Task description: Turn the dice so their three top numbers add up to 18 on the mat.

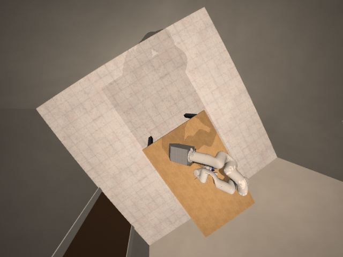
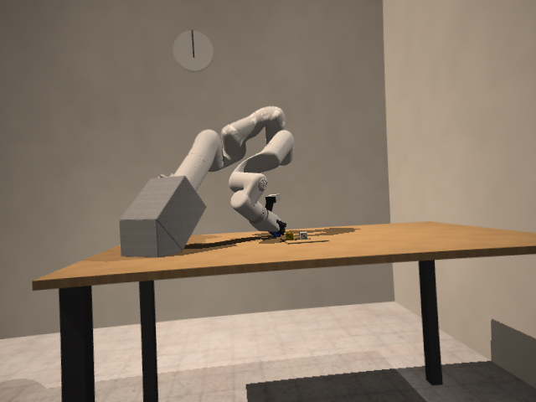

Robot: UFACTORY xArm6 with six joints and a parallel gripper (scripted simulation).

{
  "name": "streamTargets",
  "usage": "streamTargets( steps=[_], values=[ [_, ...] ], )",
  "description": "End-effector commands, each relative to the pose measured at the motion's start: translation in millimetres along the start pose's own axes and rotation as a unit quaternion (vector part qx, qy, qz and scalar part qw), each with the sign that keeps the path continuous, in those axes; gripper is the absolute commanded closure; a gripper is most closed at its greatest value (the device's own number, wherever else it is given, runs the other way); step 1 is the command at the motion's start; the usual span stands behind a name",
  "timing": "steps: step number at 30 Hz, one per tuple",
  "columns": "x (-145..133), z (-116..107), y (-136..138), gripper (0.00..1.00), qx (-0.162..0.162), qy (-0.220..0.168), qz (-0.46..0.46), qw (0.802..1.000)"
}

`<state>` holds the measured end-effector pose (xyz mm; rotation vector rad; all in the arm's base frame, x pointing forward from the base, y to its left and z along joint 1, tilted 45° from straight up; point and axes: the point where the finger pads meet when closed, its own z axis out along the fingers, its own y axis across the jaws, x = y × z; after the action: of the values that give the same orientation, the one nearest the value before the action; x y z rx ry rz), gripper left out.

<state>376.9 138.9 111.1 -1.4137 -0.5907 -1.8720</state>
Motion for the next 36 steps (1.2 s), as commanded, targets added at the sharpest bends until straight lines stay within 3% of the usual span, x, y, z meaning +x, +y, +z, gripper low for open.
streamTargets(
  steps=[1,8,18,36],
  values=[
    [0,0,0,0.58,0.000,0.000,0.000,1.000],
    [0,-5,0,0.58,0.000,0.000,0.000,1.000],
    [0,-40,0,0.58,0.000,0.000,0.000,1.000],
    [9,-55,0,0.58,0.000,0.000,0.000,1.000]
  ],
)
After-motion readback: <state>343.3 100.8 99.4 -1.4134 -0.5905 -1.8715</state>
